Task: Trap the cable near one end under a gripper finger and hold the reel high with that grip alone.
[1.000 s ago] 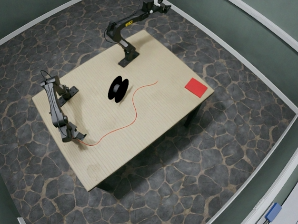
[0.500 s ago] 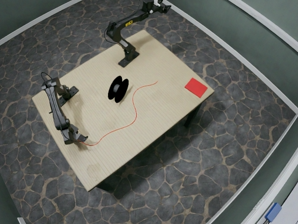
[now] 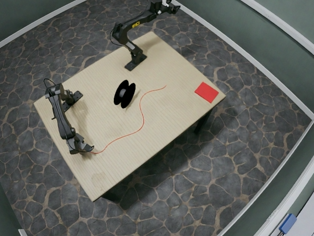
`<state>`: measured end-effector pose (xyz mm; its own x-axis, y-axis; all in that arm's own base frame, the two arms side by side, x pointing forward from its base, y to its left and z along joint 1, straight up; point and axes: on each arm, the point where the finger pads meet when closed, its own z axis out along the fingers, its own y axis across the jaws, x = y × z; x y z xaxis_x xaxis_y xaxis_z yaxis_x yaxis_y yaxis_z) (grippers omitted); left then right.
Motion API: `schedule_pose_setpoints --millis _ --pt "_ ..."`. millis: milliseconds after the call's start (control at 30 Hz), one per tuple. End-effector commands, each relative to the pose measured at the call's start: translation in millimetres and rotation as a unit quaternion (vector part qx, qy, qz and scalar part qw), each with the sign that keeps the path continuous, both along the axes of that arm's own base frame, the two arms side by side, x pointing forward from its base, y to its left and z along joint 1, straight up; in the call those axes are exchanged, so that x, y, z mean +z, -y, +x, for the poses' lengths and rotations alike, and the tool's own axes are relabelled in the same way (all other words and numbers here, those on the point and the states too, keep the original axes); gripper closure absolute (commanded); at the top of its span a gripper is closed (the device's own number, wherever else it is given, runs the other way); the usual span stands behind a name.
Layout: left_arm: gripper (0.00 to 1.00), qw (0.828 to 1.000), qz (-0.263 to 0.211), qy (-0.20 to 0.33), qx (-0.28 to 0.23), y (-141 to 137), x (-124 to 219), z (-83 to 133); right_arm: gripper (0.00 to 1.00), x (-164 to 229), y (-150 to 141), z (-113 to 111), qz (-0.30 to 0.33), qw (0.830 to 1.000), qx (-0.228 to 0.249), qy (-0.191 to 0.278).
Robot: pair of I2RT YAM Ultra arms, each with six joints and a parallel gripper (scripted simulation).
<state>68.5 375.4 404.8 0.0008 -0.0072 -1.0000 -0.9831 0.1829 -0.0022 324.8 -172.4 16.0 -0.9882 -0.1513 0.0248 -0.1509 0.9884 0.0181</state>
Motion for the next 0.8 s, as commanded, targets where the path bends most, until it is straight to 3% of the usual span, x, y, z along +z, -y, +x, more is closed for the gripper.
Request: schedule_pose_setpoints --millis 0,333,533,767 --pt "0.00 1.000 -0.011 -0.007 0.002 -5.1 -10.4 0.8 0.70 -4.0 2.9 3.0 -0.005 1.000 0.003 0.011" --pt "0.00 1.000 -0.011 -0.007 0.002 -5.1 -10.4 0.8 0.70 8.7 6.8 9.6 -0.016 0.999 0.003 0.030" --pt "0.00 1.000 -0.011 -0.007 0.002 -5.1 -10.4 0.8 0.70 2.4 -1.2 -5.8 -0.004 1.000 0.003 0.010" --pt "0.00 1.000 -0.011 -0.007 0.002 -5.1 -10.4 0.8 0.70 6.7 0.8 -2.6 -0.009 1.000 0.003 0.018"
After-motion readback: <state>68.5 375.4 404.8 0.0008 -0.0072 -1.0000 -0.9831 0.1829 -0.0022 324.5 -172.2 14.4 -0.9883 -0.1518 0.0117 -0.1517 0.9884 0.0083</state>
